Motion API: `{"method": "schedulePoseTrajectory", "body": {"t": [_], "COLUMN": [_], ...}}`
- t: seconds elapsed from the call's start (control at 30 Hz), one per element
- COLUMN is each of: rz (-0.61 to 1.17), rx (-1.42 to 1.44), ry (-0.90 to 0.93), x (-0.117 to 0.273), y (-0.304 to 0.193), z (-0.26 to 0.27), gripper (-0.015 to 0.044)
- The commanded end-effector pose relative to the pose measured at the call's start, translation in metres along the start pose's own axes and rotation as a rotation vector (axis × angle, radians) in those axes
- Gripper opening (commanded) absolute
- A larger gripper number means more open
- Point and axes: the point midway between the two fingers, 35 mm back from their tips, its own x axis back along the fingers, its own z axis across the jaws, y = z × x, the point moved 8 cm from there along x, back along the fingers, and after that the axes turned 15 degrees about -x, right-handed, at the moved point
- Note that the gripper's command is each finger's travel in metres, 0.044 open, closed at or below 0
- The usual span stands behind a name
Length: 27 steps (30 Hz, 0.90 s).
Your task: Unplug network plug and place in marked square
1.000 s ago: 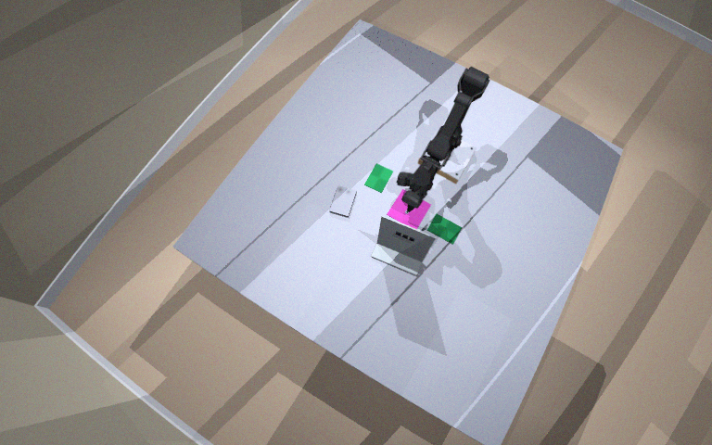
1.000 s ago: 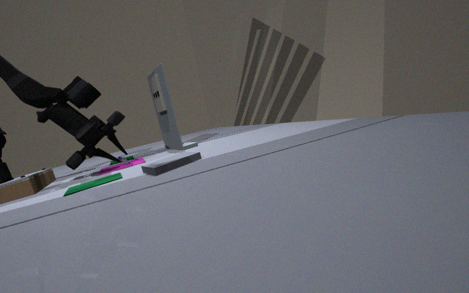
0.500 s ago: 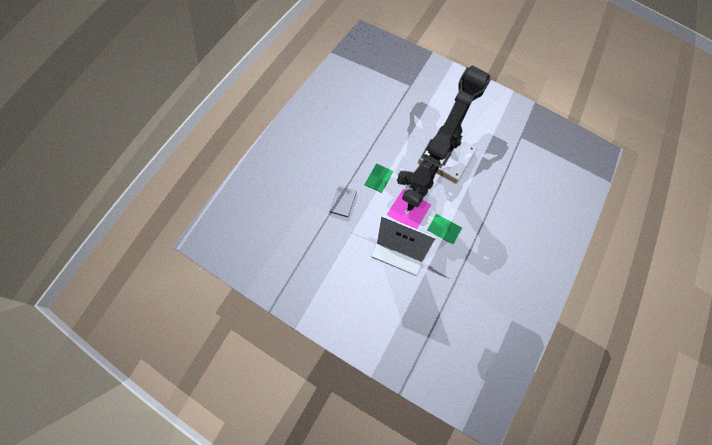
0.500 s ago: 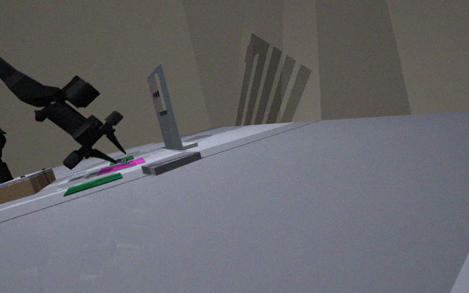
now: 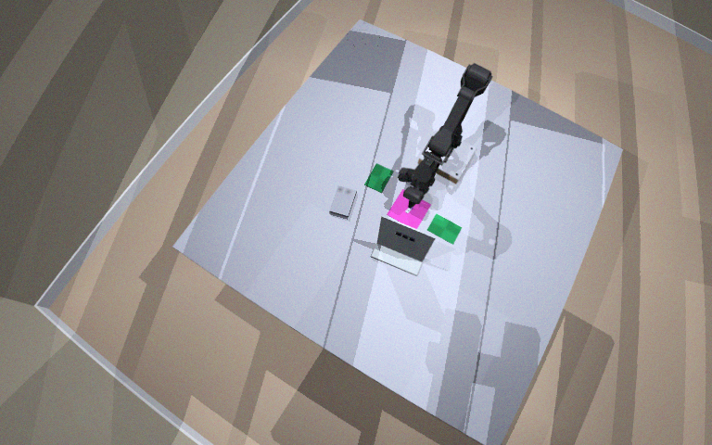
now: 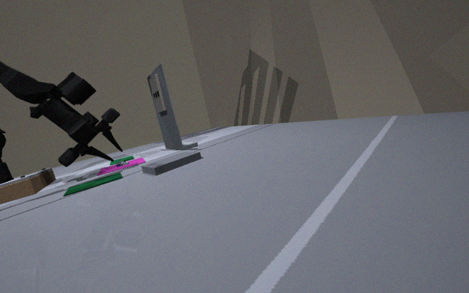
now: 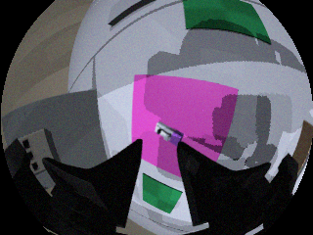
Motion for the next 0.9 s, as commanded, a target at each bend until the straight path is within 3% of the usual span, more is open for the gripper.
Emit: {"method": "schedulePoseTrajectory", "body": {"t": [0.0,0.87], "rz": [0.007,0.005], "rx": [0.005,0.004], "ry": [0.013,0.012], "x": [0.005,0.028], "y": [-0.001,-0.003], "z": [0.002,0.014], "gripper": [0.0156,0.0156]}}
